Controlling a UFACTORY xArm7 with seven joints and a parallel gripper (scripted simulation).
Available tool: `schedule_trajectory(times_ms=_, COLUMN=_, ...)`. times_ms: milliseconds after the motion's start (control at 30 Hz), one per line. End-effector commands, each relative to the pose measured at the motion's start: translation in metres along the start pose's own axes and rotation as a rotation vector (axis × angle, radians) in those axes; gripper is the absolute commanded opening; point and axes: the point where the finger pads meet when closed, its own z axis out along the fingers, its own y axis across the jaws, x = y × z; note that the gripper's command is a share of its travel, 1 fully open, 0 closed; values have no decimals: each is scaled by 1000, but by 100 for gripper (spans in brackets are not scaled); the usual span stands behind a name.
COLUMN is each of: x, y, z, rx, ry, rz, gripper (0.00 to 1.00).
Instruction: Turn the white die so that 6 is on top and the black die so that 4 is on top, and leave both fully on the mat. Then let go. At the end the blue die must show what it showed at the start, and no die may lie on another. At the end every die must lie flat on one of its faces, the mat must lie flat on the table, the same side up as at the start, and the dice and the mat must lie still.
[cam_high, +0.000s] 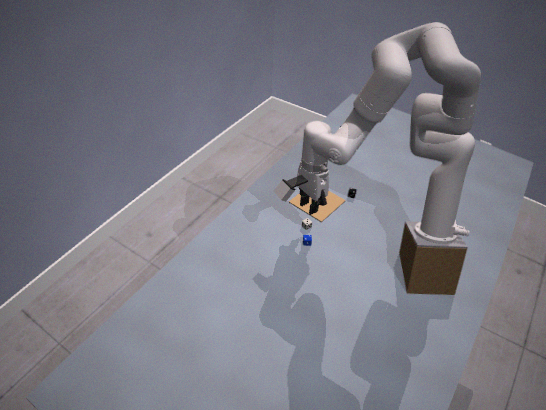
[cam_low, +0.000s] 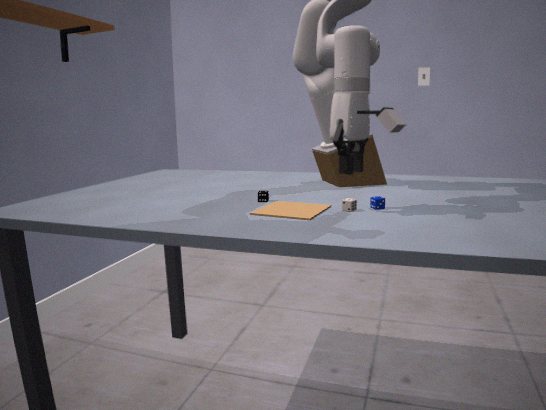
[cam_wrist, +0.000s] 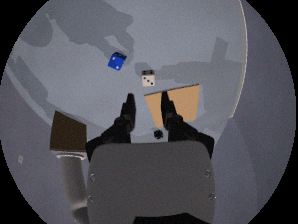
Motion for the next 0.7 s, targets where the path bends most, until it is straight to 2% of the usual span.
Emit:
schedule_trajectory(times_ms=0, x=1, y=1, z=0, rx=-2, ry=2, rz=0, gripper=42)
schedule_trajectory(times_ms=667, x=1, y=1, z=12, rx=-2, ry=2, rz=0, gripper=42)
